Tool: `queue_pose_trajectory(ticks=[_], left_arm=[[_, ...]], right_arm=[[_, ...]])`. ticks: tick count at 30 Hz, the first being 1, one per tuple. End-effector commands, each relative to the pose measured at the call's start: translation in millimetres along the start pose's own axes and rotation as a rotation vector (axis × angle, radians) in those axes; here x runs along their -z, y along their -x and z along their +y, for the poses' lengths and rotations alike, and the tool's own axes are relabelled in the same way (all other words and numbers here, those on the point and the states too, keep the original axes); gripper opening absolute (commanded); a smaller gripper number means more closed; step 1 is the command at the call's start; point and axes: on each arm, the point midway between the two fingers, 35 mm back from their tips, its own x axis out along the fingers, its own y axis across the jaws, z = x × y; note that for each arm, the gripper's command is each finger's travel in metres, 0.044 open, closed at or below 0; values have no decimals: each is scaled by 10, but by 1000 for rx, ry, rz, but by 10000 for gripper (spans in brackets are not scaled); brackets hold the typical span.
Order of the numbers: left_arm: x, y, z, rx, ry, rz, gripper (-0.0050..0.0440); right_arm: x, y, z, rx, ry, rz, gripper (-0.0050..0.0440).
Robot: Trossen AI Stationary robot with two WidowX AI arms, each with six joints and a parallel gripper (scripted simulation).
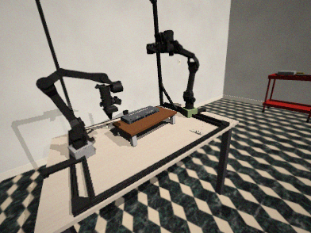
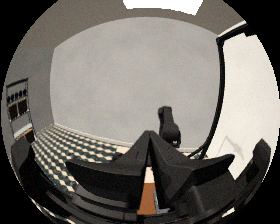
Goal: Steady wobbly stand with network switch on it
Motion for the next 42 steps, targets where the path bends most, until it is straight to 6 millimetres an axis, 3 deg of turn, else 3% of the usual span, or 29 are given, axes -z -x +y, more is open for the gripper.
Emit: queue_pose_trajectory(ticks=[1, 6, 17, 23, 34, 40, 42], left_arm=[[-401, 48, -19, 7, -6, -122, 0], [-401, 48, -19, 7, -6, -122, 0], [-1729, 730, -61, 22, -6, -606, 0], [-1729, 730, -61, 22, -6, -606, 0], [-2706, 1844, -87, 34, -9, -1083, 0], [-2706, 1844, -87, 34, -9, -1083, 0], [-2819, 2129, -82, 34, -3, -1171, 0]], right_arm=[[0, 0, 0, 0, 0, 0, 0], [0, 0, 0, 0, 0, 0, 0], [0, 0, 0, 0, 0, 0, 0], [0, 0, 0, 0, 0, 0, 0], [0, 0, 0, 0, 0, 0, 0], [0, 0, 0, 0, 0, 0, 0], [0, 0, 0, 0, 0, 0, 0]])
